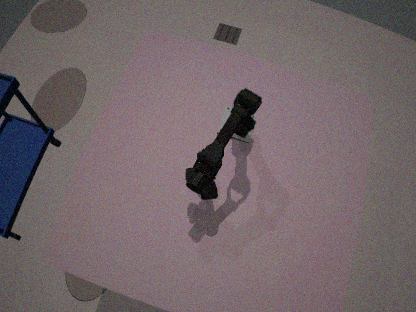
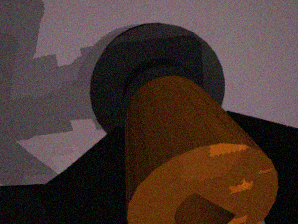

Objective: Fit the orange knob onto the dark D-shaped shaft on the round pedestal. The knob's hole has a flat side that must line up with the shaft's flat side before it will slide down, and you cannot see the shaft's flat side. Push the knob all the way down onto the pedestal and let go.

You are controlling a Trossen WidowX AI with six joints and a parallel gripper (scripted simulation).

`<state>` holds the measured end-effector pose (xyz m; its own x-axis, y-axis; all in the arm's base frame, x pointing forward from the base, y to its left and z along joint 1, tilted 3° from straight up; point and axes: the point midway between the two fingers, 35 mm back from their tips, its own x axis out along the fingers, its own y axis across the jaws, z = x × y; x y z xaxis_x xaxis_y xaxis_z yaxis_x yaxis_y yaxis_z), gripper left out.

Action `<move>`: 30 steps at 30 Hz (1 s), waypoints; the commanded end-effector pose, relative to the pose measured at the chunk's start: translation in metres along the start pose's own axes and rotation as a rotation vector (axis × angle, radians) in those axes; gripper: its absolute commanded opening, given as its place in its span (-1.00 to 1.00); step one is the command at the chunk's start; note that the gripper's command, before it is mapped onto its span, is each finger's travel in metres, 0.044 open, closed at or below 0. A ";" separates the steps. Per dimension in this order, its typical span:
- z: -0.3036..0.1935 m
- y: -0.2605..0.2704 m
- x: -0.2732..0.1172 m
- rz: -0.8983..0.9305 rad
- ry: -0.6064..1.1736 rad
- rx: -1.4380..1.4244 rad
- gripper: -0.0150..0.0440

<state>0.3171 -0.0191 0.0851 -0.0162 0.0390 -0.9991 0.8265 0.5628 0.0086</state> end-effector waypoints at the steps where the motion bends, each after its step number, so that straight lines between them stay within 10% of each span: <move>1: 0.001 0.001 0.000 0.004 -0.002 0.023 -0.49; 30: -0.001 0.000 0.015 0.003 -0.002 -0.026 -0.49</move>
<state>0.3157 -0.0184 0.0732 -0.0148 0.0384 -0.9992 0.8101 0.5863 0.0105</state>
